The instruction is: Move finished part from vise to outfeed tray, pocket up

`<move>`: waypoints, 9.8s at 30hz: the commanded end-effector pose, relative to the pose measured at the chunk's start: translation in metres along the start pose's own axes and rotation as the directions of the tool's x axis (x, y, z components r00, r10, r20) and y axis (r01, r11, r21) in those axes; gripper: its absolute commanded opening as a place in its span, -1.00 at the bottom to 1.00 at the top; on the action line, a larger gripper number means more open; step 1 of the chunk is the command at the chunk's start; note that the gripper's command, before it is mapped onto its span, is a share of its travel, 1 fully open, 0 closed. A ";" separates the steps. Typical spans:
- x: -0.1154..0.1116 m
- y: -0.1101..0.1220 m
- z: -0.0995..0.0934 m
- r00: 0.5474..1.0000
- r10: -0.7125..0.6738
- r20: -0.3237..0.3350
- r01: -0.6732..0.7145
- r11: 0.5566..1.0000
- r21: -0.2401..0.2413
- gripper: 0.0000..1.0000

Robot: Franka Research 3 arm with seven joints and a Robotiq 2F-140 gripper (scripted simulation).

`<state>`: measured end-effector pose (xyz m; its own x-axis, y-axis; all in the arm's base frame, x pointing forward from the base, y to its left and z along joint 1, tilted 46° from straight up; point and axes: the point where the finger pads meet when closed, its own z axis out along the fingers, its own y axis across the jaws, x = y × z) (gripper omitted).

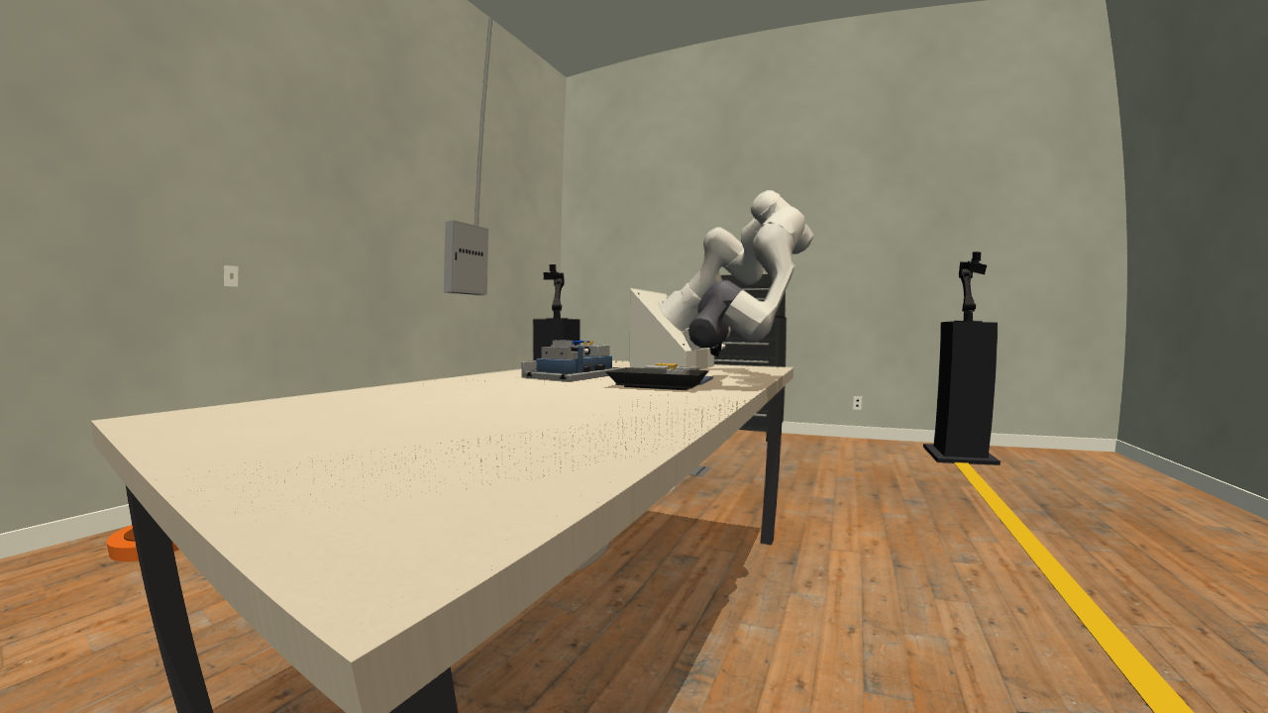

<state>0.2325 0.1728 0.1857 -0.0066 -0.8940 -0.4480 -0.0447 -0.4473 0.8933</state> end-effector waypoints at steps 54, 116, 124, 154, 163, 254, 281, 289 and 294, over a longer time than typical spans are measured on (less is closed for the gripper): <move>0.141 -0.026 -0.071 0.617 0.591 0.519 -0.493 0.805 -0.330 1.00; 0.223 -0.043 -0.115 0.135 0.787 0.602 -0.567 0.560 -0.604 1.00; 0.223 -0.043 -0.115 0.135 0.787 0.602 -0.567 0.560 -0.604 1.00; 0.250 -0.048 -0.129 -0.034 0.810 0.585 -0.548 0.475 -0.689 1.00; 0.277 -0.054 -0.143 -0.200 0.813 0.546 -0.509 0.390 -0.767 1.00; 0.438 -0.085 -0.228 -0.903 0.429 -0.031 0.051 0.037 -0.998 1.00; 0.462 -0.090 -0.241 -0.934 0.326 -0.147 0.163 0.022 -0.986 1.00; 0.462 -0.090 -0.241 -0.934 0.326 -0.147 0.163 0.022 -0.986 1.00; 0.462 -0.090 -0.241 -0.934 0.326 -0.147 0.163 0.022 -0.986 -1.00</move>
<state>0.4737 -0.2053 -0.0927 0.1310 0.6828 0.7187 0.9844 -0.1755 -0.0127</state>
